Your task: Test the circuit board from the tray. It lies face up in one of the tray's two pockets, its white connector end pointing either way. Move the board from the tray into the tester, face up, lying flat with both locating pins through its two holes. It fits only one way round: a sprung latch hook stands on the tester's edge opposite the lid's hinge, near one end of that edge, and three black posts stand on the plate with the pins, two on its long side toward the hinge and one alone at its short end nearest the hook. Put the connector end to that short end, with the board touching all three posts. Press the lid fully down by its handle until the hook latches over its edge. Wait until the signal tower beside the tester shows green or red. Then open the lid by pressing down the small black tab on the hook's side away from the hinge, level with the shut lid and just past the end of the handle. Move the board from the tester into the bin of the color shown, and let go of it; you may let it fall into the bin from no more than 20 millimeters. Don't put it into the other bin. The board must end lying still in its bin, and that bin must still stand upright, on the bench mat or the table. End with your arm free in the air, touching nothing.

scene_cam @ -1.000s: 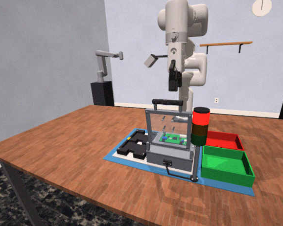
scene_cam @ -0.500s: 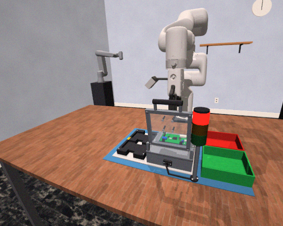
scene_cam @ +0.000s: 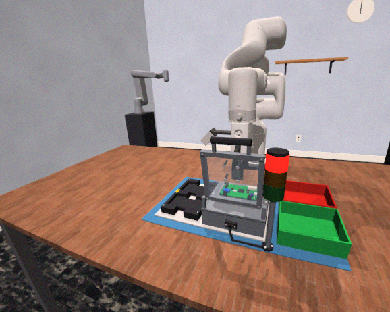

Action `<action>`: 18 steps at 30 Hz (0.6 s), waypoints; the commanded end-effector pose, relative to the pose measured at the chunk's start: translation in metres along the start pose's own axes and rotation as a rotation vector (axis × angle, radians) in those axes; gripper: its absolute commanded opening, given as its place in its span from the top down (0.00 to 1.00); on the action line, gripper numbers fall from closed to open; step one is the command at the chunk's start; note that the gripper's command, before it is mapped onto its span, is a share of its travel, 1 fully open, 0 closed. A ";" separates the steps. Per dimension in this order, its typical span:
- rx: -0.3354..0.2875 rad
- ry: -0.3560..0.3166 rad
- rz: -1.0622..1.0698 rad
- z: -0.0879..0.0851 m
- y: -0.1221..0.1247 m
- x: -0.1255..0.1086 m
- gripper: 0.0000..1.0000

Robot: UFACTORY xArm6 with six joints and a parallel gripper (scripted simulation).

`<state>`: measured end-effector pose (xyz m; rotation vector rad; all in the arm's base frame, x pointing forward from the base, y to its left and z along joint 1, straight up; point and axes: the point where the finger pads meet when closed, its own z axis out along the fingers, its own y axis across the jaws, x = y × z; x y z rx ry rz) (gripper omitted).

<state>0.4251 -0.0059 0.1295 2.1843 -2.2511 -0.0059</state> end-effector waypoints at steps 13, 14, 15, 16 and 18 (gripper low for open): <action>0.006 0.000 0.000 0.009 -0.003 0.000 0.00; 0.006 0.000 0.000 0.009 -0.003 0.000 0.00; 0.006 0.000 0.000 0.009 -0.003 0.000 0.00; 0.006 0.000 0.000 0.009 -0.003 0.000 0.00; 0.006 0.000 0.000 0.010 -0.003 0.000 0.00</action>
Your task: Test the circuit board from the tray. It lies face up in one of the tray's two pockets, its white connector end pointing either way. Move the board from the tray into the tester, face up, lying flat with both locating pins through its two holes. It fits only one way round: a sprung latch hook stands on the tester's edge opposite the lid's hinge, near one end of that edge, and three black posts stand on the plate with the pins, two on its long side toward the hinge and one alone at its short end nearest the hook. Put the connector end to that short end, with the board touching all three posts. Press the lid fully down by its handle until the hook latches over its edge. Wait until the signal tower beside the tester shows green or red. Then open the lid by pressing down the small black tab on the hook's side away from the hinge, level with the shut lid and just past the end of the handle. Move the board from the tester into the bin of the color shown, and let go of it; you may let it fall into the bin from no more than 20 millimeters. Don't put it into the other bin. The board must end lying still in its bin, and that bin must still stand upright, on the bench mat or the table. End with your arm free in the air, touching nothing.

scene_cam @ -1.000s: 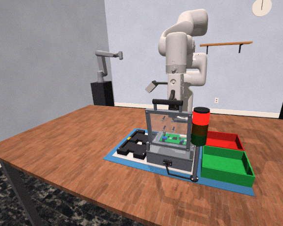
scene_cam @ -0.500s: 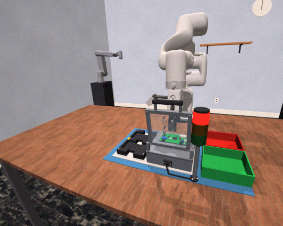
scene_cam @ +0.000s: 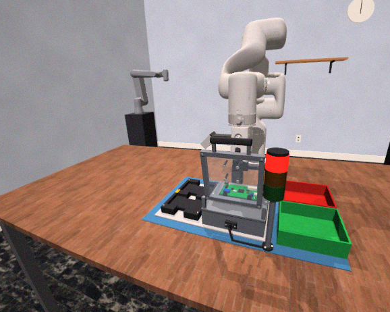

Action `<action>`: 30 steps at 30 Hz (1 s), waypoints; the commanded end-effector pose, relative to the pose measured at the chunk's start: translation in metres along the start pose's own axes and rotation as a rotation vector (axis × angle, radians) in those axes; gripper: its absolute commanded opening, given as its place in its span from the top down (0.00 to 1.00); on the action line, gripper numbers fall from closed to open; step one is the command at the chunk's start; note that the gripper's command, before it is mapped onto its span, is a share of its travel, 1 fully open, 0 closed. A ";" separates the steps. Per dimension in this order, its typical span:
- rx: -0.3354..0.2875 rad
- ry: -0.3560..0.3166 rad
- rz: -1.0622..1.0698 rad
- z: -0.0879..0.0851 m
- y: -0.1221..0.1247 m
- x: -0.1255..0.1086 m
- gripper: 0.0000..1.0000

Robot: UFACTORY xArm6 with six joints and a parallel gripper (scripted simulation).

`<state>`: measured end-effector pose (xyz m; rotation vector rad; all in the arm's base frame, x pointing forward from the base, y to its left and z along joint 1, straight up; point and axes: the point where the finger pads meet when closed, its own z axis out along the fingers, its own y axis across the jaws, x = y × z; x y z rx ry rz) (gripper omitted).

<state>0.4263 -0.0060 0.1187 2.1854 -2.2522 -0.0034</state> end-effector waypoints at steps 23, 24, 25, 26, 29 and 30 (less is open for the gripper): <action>0.004 0.000 0.000 0.049 -0.003 0.000 0.00; 0.004 0.000 0.000 0.050 -0.003 0.000 0.00; 0.004 0.000 0.000 0.050 -0.003 0.000 0.00; 0.004 0.000 0.000 0.050 -0.003 0.000 0.00; 0.004 0.000 0.000 0.050 -0.003 0.000 0.00; 0.004 0.000 0.000 0.050 -0.003 0.000 0.00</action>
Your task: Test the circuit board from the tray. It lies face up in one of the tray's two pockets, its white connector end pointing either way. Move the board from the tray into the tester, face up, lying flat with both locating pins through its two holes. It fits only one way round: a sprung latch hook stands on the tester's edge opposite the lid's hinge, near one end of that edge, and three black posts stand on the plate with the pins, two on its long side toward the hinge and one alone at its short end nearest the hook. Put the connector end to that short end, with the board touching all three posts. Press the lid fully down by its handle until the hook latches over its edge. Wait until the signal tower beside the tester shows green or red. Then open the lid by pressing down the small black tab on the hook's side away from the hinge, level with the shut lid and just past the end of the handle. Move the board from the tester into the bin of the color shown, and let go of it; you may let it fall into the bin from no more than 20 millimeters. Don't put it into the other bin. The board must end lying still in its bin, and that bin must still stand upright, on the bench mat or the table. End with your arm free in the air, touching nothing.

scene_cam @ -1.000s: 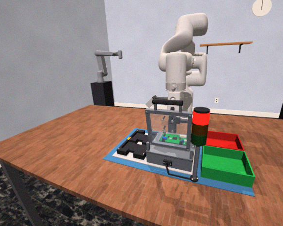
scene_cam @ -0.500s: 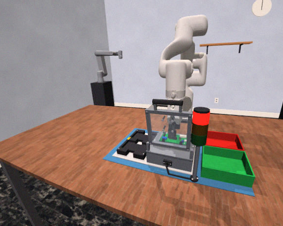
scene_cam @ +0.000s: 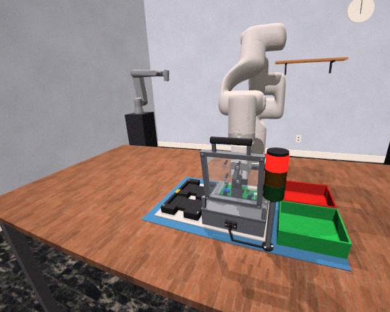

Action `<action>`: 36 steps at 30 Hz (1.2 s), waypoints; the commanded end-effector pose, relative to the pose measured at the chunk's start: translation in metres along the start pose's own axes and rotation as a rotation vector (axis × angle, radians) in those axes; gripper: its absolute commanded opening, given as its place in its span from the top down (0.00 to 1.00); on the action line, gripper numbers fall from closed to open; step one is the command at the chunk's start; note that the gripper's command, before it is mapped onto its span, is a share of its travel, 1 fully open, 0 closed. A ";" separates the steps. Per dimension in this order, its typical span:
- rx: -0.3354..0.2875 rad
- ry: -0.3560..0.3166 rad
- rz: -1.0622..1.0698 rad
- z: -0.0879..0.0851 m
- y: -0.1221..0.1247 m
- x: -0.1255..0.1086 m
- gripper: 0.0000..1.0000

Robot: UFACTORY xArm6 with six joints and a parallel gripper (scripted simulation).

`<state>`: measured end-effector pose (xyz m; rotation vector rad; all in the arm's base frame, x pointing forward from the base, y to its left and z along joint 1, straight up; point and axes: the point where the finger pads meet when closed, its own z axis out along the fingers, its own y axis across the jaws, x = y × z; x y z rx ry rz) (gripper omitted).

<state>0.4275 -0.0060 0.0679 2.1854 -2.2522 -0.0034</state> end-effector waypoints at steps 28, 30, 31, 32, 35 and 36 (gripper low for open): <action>0.004 0.000 0.000 -0.001 -0.001 0.000 0.11; 0.004 0.000 0.000 -0.001 -0.001 0.000 0.15; 0.004 0.000 0.000 -0.001 -0.001 0.000 0.15; 0.004 0.000 0.000 -0.001 -0.001 0.000 0.15; 0.004 0.000 0.000 -0.001 -0.001 0.000 0.15; 0.004 0.000 0.000 -0.001 -0.001 0.000 0.15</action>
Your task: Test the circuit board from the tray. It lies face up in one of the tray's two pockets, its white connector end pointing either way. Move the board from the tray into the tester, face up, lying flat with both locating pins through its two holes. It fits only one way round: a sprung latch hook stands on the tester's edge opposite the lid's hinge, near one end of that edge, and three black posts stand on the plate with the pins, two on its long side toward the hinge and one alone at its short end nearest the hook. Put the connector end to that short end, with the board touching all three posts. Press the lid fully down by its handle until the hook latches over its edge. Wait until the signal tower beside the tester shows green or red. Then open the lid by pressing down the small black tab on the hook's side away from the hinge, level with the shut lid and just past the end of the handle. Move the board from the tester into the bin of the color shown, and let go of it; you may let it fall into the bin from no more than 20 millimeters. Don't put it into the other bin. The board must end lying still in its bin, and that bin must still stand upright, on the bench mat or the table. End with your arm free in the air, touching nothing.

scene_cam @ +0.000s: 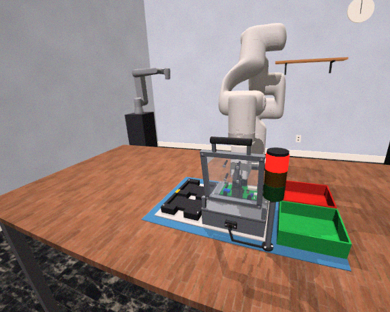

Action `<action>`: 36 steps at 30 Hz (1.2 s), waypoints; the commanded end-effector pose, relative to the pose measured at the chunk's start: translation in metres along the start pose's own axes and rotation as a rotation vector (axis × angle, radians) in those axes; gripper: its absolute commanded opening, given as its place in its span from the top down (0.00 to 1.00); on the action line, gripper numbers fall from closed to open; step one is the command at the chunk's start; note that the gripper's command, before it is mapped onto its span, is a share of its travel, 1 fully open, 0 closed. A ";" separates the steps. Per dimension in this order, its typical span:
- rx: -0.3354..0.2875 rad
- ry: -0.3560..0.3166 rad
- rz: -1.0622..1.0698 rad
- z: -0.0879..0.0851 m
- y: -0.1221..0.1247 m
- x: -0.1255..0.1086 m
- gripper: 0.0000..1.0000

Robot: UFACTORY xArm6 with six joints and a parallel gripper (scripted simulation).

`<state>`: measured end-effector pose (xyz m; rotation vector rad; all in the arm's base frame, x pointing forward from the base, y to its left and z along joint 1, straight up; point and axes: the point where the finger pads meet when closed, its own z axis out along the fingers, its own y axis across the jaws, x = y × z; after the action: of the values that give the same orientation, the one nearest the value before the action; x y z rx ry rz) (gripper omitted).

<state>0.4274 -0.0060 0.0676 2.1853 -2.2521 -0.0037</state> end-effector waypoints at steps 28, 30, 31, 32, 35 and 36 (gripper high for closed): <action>0.004 0.000 0.000 -0.001 -0.001 0.000 0.21; 0.004 0.000 0.000 -0.001 -0.001 0.000 0.21; 0.004 0.000 0.000 -0.001 -0.001 0.000 0.21; 0.004 0.000 0.000 -0.001 -0.001 0.000 0.21; 0.004 0.000 0.000 -0.001 -0.001 0.000 0.21; 0.004 0.000 0.000 -0.001 -0.001 0.000 0.21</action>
<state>0.4276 -0.0060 0.0677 2.1856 -2.2524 -0.0031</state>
